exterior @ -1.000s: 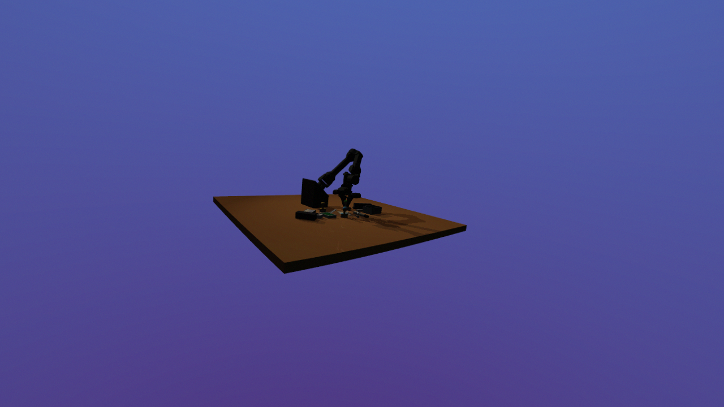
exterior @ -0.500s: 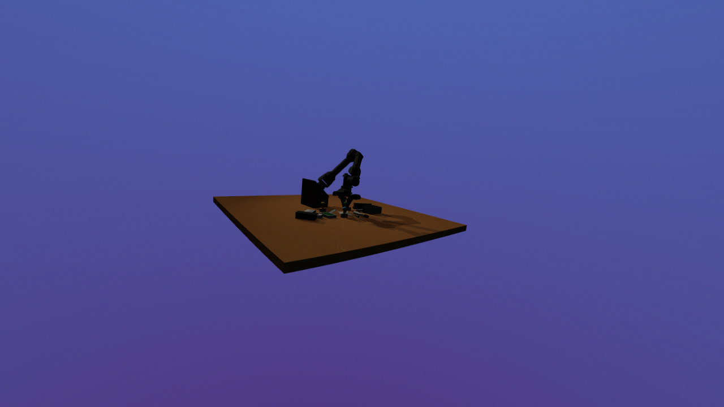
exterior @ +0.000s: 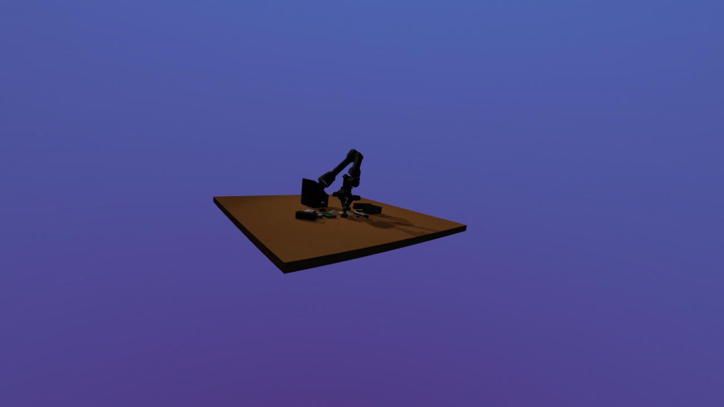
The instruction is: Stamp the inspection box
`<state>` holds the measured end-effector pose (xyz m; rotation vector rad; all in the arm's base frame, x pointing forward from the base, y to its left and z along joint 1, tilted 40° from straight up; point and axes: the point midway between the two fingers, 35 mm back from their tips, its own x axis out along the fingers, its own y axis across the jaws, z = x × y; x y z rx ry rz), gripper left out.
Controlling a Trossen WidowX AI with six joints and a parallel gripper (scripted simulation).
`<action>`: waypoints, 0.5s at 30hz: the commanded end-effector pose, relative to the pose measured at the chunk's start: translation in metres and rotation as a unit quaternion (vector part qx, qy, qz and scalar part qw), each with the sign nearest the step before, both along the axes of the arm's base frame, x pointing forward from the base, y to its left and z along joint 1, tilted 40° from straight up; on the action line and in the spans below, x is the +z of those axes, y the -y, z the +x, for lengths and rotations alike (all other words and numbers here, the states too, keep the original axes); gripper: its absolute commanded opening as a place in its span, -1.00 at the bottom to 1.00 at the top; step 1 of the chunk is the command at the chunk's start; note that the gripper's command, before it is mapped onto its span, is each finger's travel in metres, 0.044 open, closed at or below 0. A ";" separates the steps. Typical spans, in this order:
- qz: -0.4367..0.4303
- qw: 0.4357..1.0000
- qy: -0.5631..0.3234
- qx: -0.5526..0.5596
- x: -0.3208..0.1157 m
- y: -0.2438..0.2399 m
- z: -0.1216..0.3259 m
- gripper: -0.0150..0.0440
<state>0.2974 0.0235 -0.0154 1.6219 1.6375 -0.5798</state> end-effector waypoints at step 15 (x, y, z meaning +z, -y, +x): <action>0.002 1.000 -0.001 -0.002 -0.002 -0.002 0.001 -0.49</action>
